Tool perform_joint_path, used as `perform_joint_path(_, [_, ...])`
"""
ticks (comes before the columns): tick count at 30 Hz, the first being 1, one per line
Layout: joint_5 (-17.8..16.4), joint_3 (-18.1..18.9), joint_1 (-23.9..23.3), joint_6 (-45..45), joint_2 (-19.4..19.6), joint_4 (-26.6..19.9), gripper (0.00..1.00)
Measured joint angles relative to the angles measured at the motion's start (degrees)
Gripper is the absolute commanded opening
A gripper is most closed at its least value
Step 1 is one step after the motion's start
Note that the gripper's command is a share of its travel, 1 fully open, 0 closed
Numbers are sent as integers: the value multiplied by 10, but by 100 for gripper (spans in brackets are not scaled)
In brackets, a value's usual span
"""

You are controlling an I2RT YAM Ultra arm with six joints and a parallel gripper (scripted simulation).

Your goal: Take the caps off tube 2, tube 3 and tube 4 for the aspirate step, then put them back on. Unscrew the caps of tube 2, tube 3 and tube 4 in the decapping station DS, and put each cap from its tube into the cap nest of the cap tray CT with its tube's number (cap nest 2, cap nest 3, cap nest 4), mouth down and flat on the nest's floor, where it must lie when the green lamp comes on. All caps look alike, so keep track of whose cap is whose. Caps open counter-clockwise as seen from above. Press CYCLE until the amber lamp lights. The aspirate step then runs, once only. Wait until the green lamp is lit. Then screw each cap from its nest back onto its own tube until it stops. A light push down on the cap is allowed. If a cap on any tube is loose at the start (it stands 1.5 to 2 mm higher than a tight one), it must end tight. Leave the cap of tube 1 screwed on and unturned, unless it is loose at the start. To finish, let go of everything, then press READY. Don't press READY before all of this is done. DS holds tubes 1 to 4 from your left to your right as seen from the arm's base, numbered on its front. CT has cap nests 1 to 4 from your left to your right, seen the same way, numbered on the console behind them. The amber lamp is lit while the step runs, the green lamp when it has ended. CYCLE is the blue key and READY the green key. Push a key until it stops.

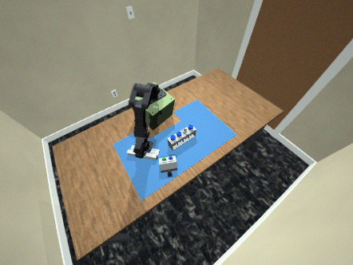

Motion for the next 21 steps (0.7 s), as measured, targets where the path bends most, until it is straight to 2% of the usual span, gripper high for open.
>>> perform_joint_path(18, [0, -3, 0, -1, -3, 2, 0])
perform_joint_path(19, [0, -3, 0, -1, -3, 2, 47])
perform_joint_path(21, [0, -3, 0, -1, -3, 2, 47])
